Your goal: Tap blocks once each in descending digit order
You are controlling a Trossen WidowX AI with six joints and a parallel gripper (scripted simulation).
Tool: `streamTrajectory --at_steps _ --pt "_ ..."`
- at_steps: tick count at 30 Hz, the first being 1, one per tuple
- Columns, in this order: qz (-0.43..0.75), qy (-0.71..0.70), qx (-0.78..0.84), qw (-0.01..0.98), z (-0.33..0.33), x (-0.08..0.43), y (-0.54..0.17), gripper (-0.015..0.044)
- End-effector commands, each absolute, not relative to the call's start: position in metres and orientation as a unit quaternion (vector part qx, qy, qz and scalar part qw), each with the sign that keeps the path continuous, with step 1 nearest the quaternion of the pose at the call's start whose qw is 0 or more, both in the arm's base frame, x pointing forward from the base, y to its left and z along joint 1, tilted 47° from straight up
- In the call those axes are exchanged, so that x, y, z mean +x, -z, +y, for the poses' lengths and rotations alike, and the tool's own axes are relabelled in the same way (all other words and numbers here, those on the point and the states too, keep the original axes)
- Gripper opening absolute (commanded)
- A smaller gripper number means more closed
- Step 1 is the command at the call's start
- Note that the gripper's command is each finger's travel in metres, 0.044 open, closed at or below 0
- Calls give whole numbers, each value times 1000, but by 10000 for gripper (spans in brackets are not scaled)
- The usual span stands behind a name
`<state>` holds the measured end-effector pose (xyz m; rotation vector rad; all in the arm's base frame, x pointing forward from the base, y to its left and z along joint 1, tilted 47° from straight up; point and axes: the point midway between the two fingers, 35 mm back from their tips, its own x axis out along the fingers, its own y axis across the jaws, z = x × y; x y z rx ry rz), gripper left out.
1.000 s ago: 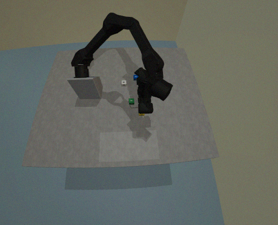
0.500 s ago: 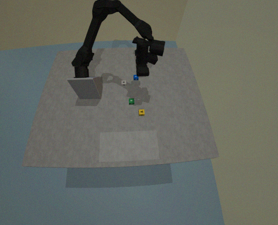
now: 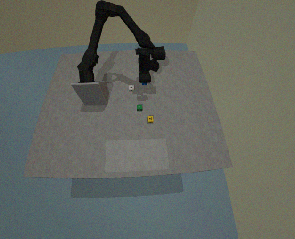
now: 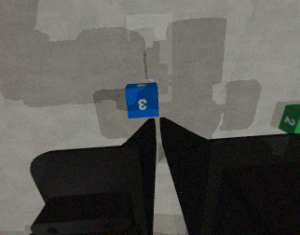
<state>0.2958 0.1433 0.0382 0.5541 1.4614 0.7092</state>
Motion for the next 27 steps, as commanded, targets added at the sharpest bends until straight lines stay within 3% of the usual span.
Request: streamTrajectory --at_steps 1,27 --pt "643 -312 251 653 151 294 -30 20" --pt "643 -312 251 652 173 294 -10 20"
